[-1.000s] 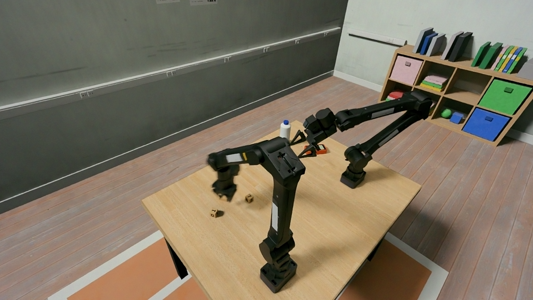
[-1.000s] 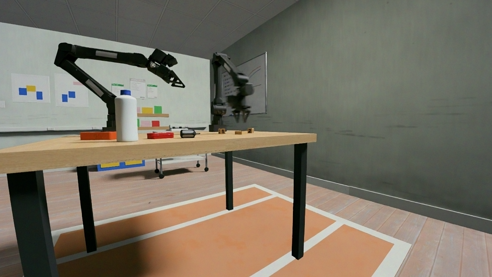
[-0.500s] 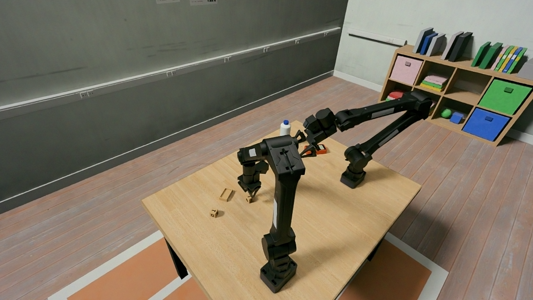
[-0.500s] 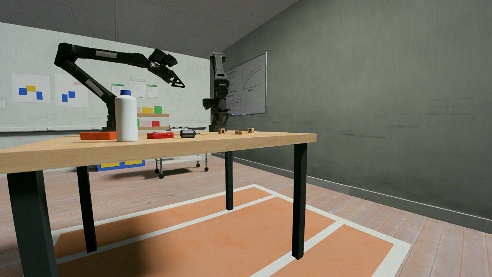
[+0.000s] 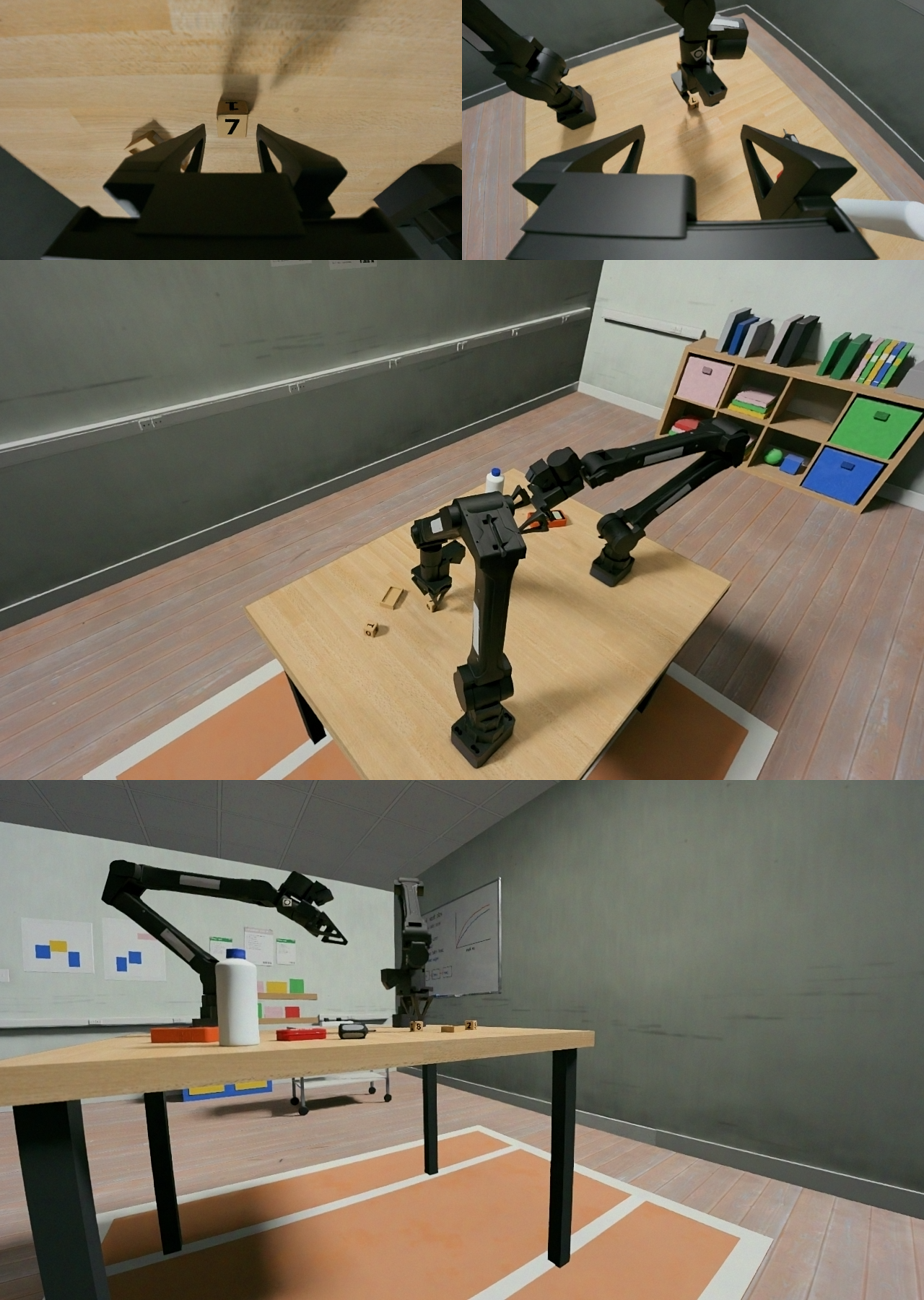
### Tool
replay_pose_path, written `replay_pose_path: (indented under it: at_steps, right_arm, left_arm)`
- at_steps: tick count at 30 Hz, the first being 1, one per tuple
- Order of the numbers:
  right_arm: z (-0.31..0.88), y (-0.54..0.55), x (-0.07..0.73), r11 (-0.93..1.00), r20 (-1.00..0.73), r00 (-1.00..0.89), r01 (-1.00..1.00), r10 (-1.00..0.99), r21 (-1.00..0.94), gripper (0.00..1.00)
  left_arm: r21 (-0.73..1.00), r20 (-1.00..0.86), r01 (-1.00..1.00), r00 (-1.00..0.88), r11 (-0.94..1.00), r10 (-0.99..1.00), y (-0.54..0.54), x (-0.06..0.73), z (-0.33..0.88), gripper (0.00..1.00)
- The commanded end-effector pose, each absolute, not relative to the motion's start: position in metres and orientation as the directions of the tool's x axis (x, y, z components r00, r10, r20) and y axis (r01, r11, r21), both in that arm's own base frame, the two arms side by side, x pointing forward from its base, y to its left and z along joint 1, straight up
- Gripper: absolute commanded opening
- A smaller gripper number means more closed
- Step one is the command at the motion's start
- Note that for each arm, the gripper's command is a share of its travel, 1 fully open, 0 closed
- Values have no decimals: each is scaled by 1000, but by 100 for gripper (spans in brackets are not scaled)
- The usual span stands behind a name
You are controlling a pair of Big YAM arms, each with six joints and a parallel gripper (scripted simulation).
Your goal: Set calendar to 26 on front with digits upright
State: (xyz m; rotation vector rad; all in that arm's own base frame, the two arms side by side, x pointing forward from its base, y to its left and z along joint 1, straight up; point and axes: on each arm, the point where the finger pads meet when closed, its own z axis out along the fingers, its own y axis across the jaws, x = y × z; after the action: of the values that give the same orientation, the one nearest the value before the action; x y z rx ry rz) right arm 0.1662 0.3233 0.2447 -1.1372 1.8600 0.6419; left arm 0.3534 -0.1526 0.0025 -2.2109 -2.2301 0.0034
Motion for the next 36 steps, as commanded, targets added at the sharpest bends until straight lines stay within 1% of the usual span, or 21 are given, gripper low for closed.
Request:
replay_pose_path:
  at_steps: [1,12,13,15,16,18,19,24,32,34,36]
  right_arm:
    - [248,325,168,459,-860,-234,-888,-454,0,100]
    - [248,325,168,459,-860,-234,-888,-454,0,100]
    - [248,325,168,459,-860,-234,-888,-454,0,100]
    - [248,325,168,459,-860,-234,-888,-454,0,100]
    - [248,325,168,459,-860,-234,-888,-454,0,100]
    - [248,325,168,459,-860,-234,-888,-454,0,100]
    - [248,325,168,459,-860,-234,-888,-454,0,100]
    - [248,325,168,459,-860,-234,-888,-454,0,100]
    - [248,325,168,459,-860,-234,-888,-454,0,100]
    - [248,325,168,459,-860,-234,-888,-454,0,100]
    - [248,325,168,459,-860,-234,-888,-454,0,100]
  left_arm:
    - [-2,1,1000,-16,16,1000,-148,358,-6,53]
    - [-2,1,1000,-15,15,1000,-149,358,-18,53]
    - [1,-1,1000,-15,15,1000,-149,360,-17,45]
    - [8,-4,1000,-11,11,1000,-153,358,-11,45]
    - [8,-4,1000,-11,11,1000,-153,358,-11,40]
    - [8,-4,1000,-11,11,1000,-153,358,-11,40]
    - [8,-4,1000,-11,11,1000,-153,358,-11,36]
    - [8,-4,1000,-11,11,1000,-153,358,-11,35]
    - [8,-4,1000,-11,11,1000,-153,358,-11,23]
    - [8,-4,1000,-11,11,1000,-153,358,-11,1]
    - [15,-7,1000,-14,14,1000,-154,359,-11,0]
